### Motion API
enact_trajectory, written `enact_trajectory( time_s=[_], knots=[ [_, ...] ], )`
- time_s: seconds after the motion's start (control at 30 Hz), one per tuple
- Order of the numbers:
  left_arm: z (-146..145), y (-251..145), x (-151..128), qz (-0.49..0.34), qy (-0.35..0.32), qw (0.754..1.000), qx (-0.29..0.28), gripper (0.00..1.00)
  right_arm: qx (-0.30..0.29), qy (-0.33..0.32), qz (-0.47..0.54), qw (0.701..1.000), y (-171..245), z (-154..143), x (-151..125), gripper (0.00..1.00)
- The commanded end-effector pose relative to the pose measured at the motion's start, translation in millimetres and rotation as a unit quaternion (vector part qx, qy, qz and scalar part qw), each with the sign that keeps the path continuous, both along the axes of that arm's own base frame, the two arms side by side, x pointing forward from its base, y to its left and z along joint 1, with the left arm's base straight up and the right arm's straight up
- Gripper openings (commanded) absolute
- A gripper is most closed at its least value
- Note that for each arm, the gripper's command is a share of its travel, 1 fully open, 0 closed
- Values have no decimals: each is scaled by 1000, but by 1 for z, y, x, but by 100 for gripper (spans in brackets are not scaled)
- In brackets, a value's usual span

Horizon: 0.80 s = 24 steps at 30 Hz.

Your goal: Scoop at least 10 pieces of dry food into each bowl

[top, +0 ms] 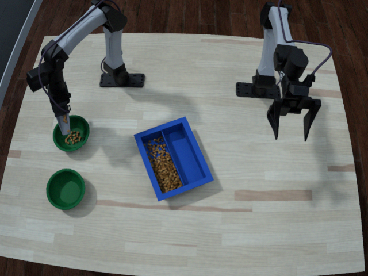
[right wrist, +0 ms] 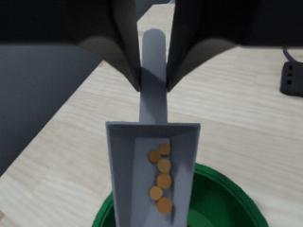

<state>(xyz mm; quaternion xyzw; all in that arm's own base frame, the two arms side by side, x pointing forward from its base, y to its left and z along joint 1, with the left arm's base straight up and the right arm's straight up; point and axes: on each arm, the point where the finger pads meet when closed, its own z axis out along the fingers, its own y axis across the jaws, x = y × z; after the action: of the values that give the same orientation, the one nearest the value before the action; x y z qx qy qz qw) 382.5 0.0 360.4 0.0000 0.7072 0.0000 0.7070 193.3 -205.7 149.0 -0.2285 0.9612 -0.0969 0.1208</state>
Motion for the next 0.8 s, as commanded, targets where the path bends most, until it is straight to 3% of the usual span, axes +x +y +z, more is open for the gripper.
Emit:
enact_trajectory(
  time_s=[0.0,0.77],
  knots=[
    [16,0,-2,0,-19,1000,0,100,-45,-35,20,998,-10,27,13,0],
    [16,0,-2,0,-19,1000,0,100,-88,-28,88,992,-17,37,22,0]
  ],
)
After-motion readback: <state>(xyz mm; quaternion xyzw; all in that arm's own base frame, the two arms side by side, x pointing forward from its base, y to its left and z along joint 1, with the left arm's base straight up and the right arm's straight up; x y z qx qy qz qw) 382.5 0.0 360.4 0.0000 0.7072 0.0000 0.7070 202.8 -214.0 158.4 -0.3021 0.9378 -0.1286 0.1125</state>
